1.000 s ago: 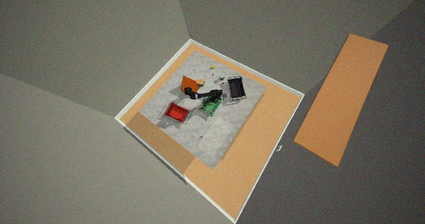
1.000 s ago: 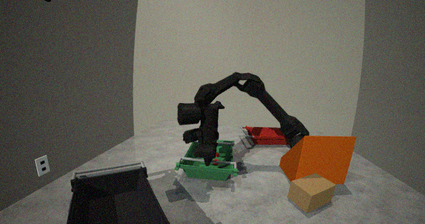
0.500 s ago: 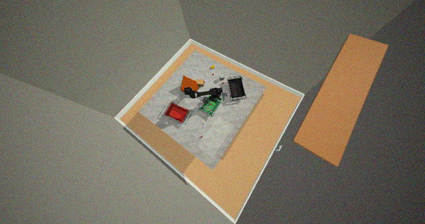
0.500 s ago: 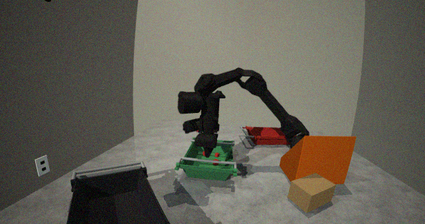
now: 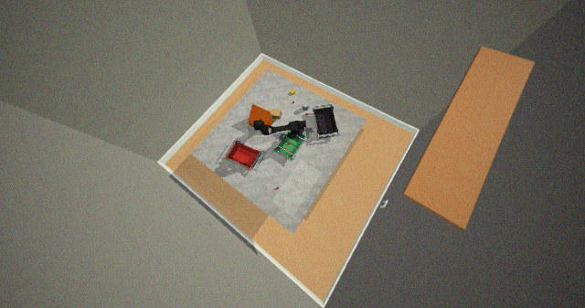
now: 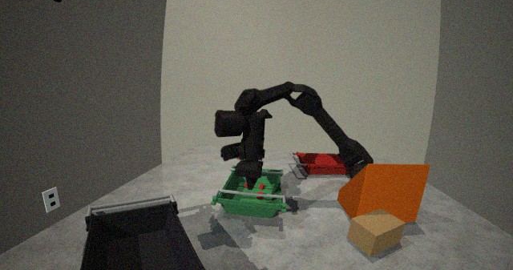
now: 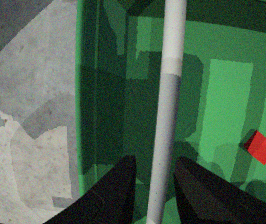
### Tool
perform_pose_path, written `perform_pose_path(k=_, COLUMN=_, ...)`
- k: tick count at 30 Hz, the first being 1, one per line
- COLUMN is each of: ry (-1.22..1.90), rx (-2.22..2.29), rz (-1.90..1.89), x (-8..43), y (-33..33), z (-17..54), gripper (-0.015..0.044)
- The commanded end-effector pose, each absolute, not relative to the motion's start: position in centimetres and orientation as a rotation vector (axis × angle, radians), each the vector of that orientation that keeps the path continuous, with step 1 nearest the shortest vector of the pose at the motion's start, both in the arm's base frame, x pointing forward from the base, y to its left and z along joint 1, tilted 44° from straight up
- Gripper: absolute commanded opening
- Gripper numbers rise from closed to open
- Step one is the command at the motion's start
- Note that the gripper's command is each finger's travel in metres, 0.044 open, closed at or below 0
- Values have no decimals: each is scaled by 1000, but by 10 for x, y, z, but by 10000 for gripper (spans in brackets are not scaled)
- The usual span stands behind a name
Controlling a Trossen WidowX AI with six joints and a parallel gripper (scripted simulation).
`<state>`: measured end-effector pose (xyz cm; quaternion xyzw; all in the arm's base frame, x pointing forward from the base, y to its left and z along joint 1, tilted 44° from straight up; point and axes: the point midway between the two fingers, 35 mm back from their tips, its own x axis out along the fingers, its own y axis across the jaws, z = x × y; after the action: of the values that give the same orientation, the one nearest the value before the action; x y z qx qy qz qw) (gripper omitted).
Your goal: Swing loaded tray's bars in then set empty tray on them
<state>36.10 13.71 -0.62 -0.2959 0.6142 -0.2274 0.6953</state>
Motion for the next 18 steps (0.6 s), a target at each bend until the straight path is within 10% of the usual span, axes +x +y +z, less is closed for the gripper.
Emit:
perform_pose_path(k=1, ry=1372, rx=-664, rz=-506, x=361, y=137, z=-6, gripper=35)
perform_pose_path(k=18, ry=1371, rx=-660, rz=-507, x=361, y=137, z=-6, gripper=0)
